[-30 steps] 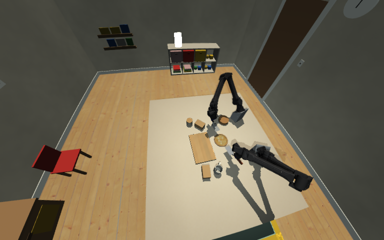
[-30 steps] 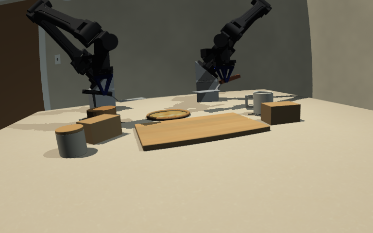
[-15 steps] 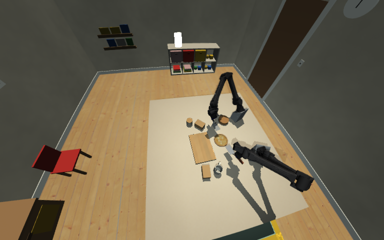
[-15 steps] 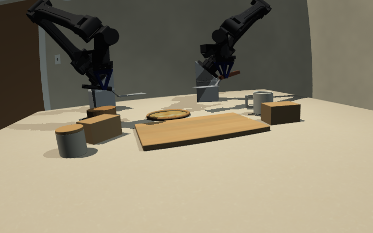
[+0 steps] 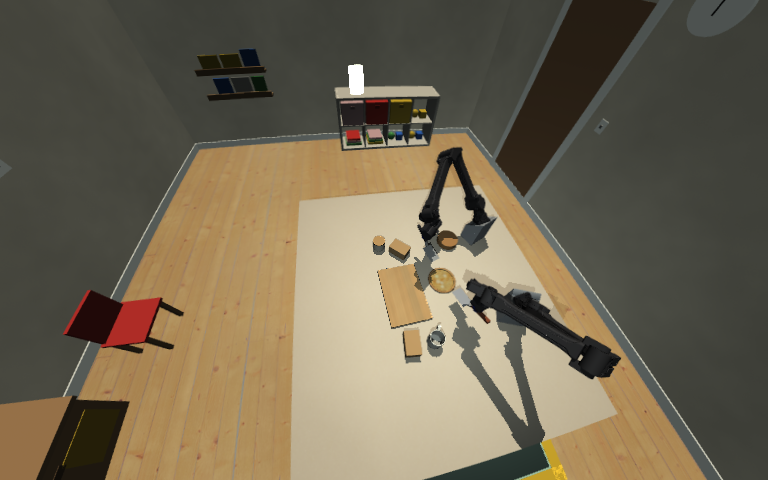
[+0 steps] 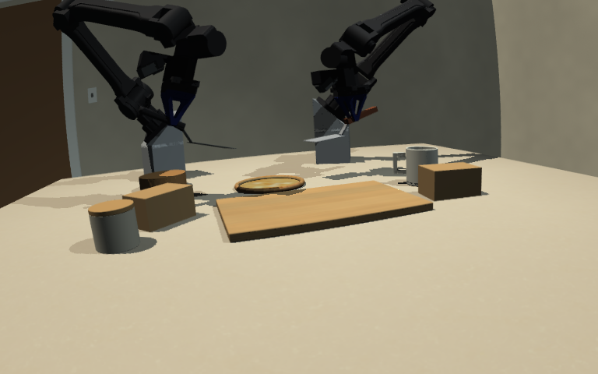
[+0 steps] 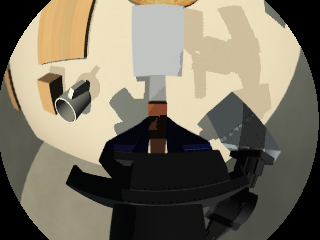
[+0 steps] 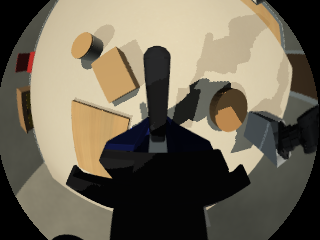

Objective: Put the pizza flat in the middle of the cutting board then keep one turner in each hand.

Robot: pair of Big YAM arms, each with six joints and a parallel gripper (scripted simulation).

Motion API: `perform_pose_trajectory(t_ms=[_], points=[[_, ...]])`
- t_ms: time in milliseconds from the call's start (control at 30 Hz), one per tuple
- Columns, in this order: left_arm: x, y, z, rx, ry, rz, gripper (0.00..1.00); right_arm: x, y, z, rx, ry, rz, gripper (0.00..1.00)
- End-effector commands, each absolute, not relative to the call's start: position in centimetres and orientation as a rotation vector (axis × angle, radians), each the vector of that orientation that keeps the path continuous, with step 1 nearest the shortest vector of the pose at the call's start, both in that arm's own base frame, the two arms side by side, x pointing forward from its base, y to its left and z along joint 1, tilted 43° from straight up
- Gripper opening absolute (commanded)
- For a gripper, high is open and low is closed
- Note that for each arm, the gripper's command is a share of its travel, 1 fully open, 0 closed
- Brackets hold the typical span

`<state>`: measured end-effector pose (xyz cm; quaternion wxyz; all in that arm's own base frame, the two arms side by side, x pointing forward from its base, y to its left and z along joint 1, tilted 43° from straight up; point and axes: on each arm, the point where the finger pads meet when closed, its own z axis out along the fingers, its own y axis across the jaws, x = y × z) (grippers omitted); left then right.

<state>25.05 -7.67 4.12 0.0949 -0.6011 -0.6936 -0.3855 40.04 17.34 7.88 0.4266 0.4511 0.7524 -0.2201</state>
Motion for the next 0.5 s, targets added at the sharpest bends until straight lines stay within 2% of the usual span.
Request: perform_pose_trajectory(t_ms=[0,233,467], points=[[25.5,-10.0,4.9,-1.713,-2.147,-1.189,0.06,40.4,15.9,9.4,1.144,1.867,-0.547,0.06],[24.5,-11.0,4.8,-1.648,-2.135,-1.223,0.06,40.5,19.1,9.2,1.144,1.864,-0.5,0.06],[22.9,-12.3,4.4,-1.55,-2.113,-1.276,0.06,39.8,18.0,9.3,1.13,1.871,-0.502,0.06]])
